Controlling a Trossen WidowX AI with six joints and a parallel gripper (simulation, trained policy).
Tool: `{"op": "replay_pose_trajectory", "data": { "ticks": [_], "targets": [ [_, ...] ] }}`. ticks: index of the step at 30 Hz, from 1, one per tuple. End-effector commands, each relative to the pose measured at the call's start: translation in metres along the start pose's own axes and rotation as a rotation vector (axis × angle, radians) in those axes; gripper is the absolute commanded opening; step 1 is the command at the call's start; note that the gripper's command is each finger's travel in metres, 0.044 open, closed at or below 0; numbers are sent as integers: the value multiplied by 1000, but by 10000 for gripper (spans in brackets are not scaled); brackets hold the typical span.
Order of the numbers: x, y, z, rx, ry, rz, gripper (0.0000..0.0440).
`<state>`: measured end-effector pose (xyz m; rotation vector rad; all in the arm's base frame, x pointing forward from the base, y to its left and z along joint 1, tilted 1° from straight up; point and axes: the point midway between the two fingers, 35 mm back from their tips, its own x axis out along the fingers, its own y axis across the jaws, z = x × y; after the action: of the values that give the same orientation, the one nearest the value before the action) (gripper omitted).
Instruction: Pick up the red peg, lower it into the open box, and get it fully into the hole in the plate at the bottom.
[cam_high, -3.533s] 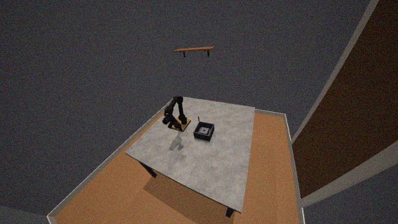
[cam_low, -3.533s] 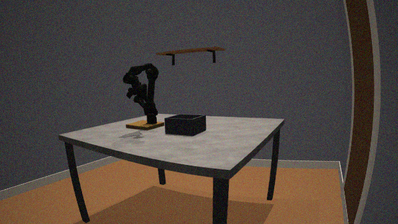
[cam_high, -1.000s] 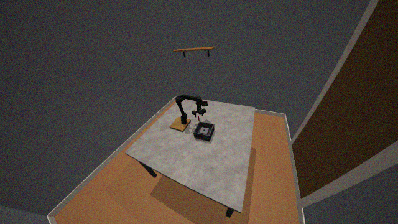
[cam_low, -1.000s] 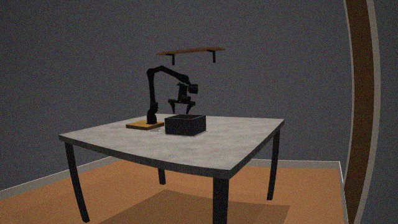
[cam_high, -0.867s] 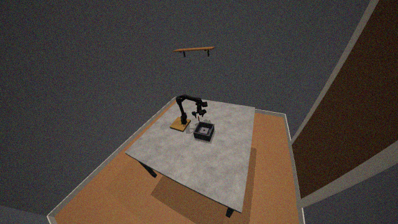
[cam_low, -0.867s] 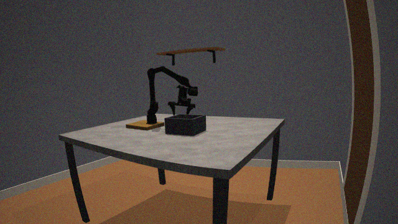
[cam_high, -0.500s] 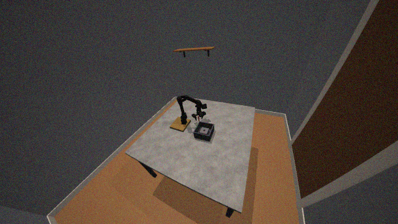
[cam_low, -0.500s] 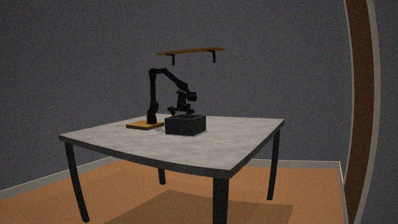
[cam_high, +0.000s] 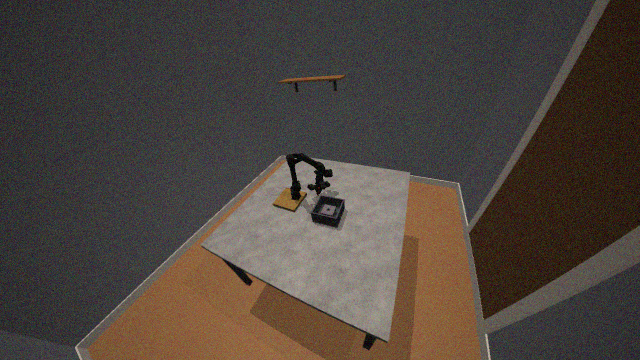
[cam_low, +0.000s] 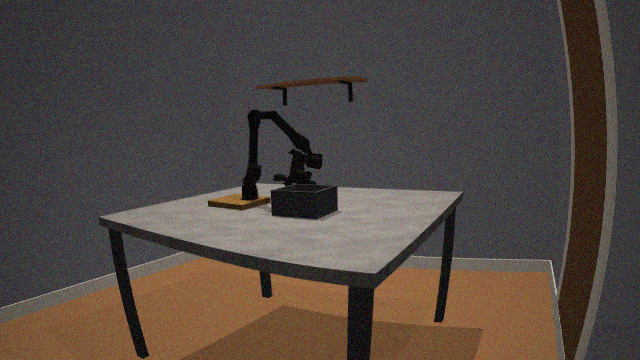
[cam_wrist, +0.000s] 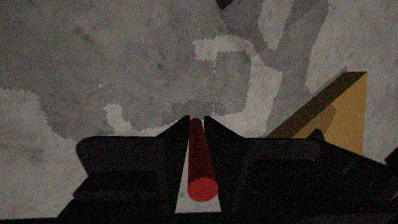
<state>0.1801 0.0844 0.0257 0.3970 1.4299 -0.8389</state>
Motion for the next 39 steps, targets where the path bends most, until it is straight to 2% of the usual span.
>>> {"op": "replay_pose_trajectory", "data": {
  "ticks": [1,11,20,30,39],
  "targets": [
    [-9,0,9,-4,-33,6,8],
    [-51,-16,35,-5,-131,17,0],
    [-87,-27,65,73,-202,49,0],
    [-101,-36,109,209,-250,75,0],
    [-100,-45,148,299,-272,81,0]
  ]
}}
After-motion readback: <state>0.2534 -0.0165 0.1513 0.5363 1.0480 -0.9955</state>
